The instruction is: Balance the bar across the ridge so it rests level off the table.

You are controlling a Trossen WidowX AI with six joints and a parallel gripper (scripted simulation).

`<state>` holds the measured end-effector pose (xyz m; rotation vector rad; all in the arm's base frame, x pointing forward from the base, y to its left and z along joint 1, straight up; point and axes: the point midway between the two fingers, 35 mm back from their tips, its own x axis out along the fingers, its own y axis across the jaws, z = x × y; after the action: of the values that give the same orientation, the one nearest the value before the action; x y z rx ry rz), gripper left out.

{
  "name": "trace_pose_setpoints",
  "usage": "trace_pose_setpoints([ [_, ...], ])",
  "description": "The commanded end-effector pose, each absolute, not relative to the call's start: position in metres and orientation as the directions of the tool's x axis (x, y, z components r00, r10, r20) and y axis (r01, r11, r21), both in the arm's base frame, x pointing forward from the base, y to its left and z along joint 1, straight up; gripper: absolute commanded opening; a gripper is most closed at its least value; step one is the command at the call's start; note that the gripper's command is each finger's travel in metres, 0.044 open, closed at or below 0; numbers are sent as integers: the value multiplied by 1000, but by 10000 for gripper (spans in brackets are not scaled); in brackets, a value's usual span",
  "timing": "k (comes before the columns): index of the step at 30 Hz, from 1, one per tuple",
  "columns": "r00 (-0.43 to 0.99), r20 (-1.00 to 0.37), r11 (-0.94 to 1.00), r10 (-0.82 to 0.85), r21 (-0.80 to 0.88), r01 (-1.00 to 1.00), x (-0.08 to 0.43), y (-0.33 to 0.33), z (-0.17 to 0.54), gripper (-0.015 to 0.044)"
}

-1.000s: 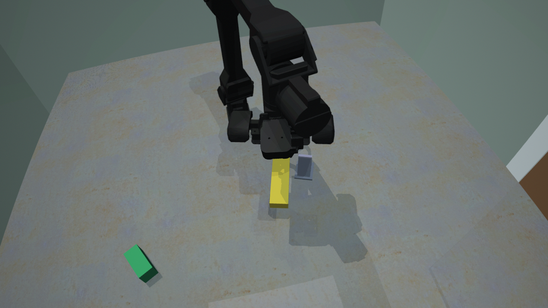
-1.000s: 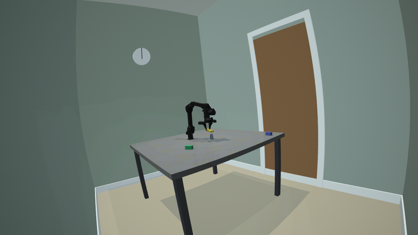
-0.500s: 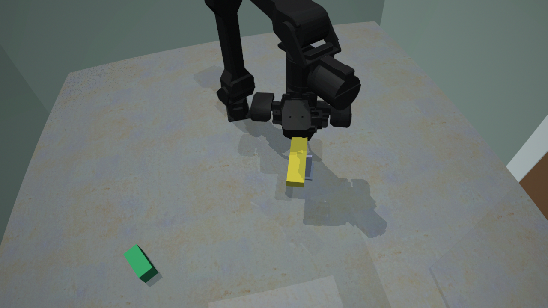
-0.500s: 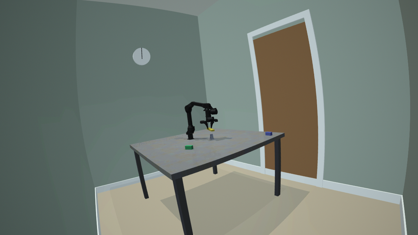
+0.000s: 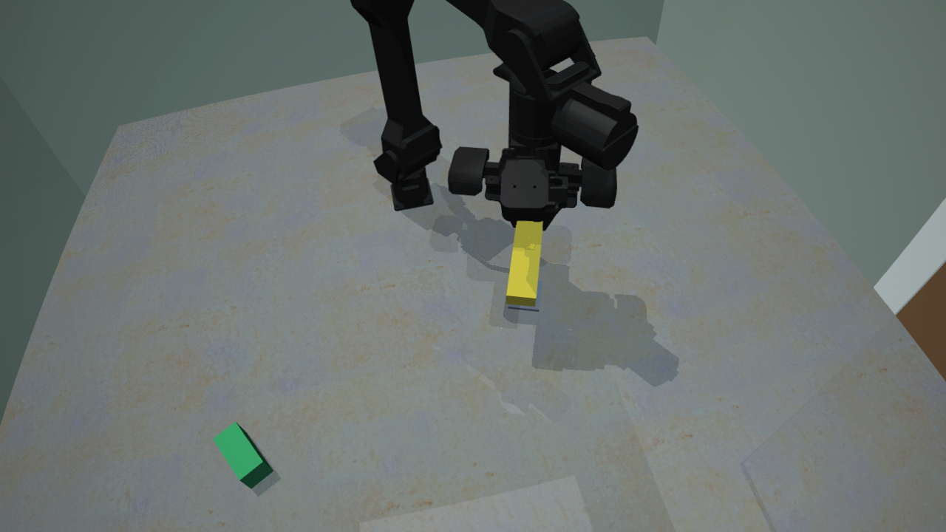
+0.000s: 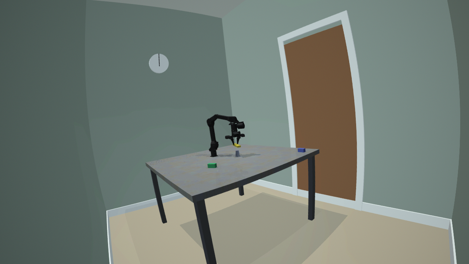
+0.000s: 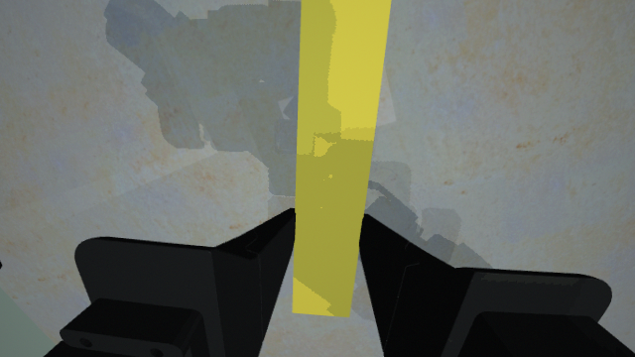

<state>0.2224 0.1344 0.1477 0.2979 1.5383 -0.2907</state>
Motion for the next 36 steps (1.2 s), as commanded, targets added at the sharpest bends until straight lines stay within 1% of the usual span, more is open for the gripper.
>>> trace_pose_setpoints([
  [1,18,-1000,928,11,17,371,221,137,143,0],
  [20,18,-1000,928,11,17,371,222,136,112,0],
  [36,18,-1000,928,11,17,371,222,136,112,0],
])
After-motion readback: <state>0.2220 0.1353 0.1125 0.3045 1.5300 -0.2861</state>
